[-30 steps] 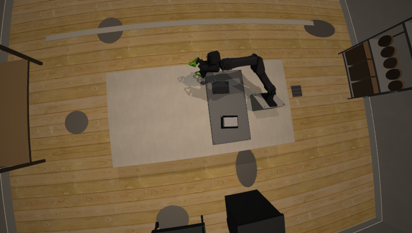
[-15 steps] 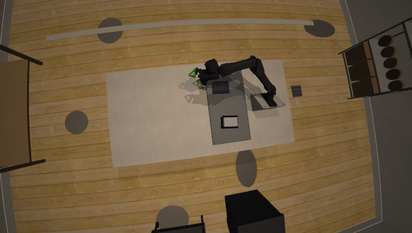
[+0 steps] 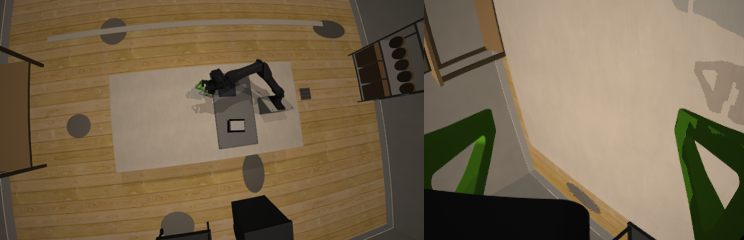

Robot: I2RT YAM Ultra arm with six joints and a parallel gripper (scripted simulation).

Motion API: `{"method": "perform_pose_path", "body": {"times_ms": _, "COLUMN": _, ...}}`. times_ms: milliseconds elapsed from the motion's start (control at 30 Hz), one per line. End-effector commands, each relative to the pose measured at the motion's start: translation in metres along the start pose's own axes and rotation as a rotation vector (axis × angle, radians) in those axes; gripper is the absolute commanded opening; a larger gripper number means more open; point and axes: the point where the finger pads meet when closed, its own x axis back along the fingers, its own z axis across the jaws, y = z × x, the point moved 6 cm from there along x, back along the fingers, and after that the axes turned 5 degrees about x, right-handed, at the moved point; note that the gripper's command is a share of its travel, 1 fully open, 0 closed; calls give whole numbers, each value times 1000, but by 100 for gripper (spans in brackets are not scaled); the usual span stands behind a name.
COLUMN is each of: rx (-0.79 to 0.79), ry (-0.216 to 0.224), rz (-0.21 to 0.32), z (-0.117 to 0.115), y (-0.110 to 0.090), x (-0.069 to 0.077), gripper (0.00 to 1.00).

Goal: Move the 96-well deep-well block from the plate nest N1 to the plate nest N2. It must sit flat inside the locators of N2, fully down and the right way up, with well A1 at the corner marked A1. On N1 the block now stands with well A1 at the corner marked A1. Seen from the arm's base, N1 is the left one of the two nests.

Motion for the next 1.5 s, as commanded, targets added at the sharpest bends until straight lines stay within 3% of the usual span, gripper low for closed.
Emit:
{"method": "perform_pose_path", "body": {"times_ms": 0, "rx": 48, "ry": 20, "rz": 36, "z": 17, "y": -7, "x": 15, "gripper": 100}}
{"method": "perform_pose_path", "body": {"times_ms": 67, "rx": 92, "ry": -3, "rz": 61, "z": 14, "y": -15, "x": 15, "gripper": 100}}
{"method": "perform_pose_path", "body": {"times_ms": 100, "rx": 73, "ry": 18, "rz": 49, "z": 19, "y": -6, "x": 24, "gripper": 100}}
{"method": "perform_pose_path", "body": {"times_ms": 133, "rx": 96, "ry": -10, "rz": 59, "z": 7, "y": -18, "x": 21, "gripper": 100}}
{"method": "perform_pose_path", "body": {"times_ms": 267, "rx": 91, "ry": -20, "rz": 57, "z": -8, "y": -49, "x": 10, "gripper": 100}}
{"method": "perform_pose_path", "body": {"times_ms": 367, "rx": 119, "ry": -17, "rz": 73, "z": -1, "y": -45, "x": 14, "gripper": 100}}
{"method": "perform_pose_path", "body": {"times_ms": 500, "rx": 227, "ry": -68, "rz": 134, "z": -8, "y": -59, "x": 15, "gripper": 100}}
{"method": "perform_pose_path", "body": {"times_ms": 567, "rx": 227, "ry": -68, "rz": 134, "z": -8, "y": -59, "x": 15, "gripper": 100}}
{"method": "perform_pose_path", "body": {"times_ms": 600, "rx": 222, "ry": -53, "rz": 130, "z": 0, "y": -48, "x": 25, "gripper": 100}}
{"method": "perform_pose_path", "body": {"times_ms": 633, "rx": 250, "ry": -82, "rz": 145, "z": -15, "y": -62, "x": 21, "gripper": 100}}
{"method": "perform_pose_path", "body": {"times_ms": 733, "rx": 229, "ry": -70, "rz": 126, "z": -19, "y": -72, "x": 21, "gripper": 100}}
{"method": "perform_pose_path", "body": {"times_ms": 833, "rx": 244, "ry": -92, "rz": 138, "z": -33, "y": -92, "x": 13, "gripper": 100}}
{"method": "perform_pose_path", "body": {"times_ms": 1033, "rx": 402, "ry": -148, "rz": 225, "z": -37, "y": -107, "x": 19, "gripper": 100}}
{"method": "perform_pose_path", "body": {"times_ms": 1067, "rx": 406, "ry": -153, "rz": 228, "z": -42, "y": -105, "x": 26, "gripper": 100}}
{"method": "perform_pose_path", "body": {"times_ms": 1267, "rx": 378, "ry": -142, "rz": 206, "z": -50, "y": -119, "x": 27, "gripper": 100}}
{"method": "perform_pose_path", "body": {"times_ms": 1300, "rx": 459, "ry": -193, "rz": 244, "z": -68, "y": -137, "x": 21, "gripper": 100}}
{"method": "perform_pose_path", "body": {"times_ms": 1333, "rx": 458, "ry": -175, "rz": 249, "z": -56, "y": -133, "x": 23, "gripper": 100}}
{"method": "perform_pose_path", "body": {"times_ms": 1467, "rx": 561, "ry": -218, "rz": 304, "z": -66, "y": -147, "x": 26, "gripper": 100}}
